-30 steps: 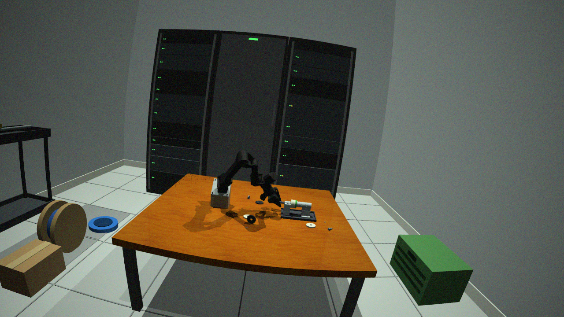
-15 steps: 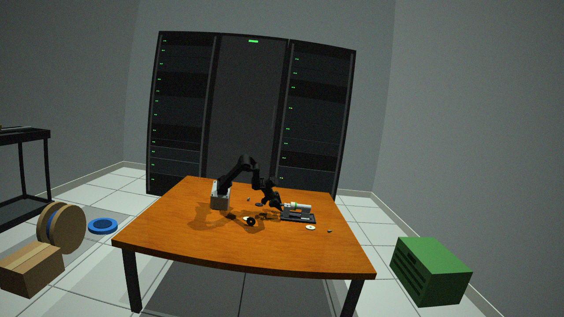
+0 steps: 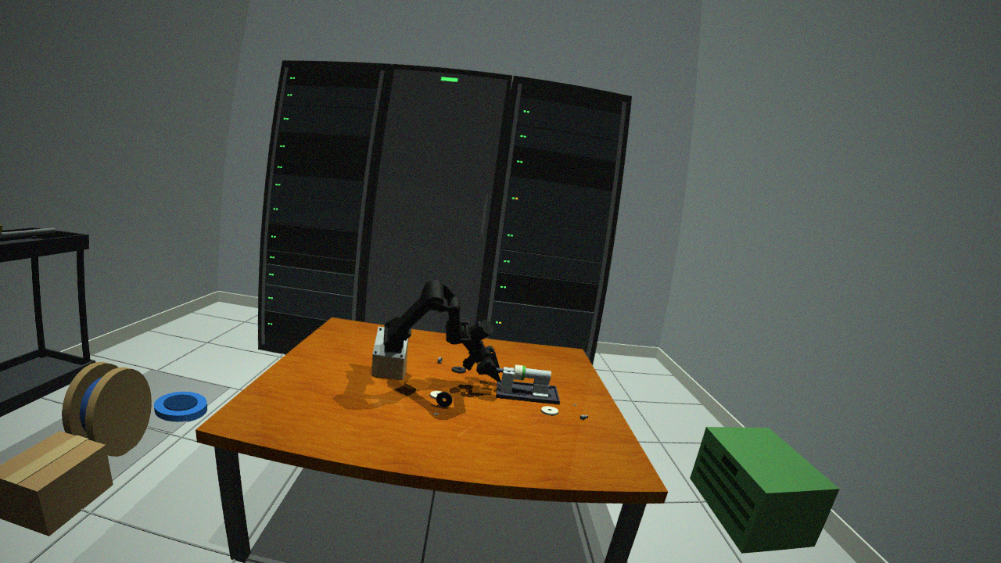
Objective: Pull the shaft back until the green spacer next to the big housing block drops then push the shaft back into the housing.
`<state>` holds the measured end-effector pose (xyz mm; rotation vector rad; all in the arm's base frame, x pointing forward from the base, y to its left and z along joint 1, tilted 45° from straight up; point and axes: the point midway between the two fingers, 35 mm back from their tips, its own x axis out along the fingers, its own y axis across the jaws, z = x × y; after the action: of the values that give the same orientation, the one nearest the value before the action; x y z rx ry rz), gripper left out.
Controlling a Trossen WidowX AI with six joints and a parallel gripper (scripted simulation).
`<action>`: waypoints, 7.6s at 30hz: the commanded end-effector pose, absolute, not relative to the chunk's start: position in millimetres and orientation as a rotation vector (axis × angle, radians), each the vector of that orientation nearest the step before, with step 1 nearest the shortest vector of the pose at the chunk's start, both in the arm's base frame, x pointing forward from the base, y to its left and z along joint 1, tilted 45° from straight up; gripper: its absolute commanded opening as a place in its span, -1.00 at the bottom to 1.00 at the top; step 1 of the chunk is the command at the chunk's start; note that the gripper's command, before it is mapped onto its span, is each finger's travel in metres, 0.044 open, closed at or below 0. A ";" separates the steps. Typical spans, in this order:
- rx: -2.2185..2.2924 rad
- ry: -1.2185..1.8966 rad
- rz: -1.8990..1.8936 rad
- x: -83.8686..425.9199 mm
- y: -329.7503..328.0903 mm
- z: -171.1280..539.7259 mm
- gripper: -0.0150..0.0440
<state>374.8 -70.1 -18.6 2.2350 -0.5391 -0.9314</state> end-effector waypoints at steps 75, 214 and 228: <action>2.239 -0.534 -0.925 357.8 -67.8 -19.7 -0.49; 2.239 -0.533 -0.926 342.2 -66.0 -20.8 -0.49; 2.239 -0.533 -0.926 340.6 -65.8 -20.9 -0.49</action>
<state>342.0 -65.8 -20.9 2.2370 -0.5306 -0.9264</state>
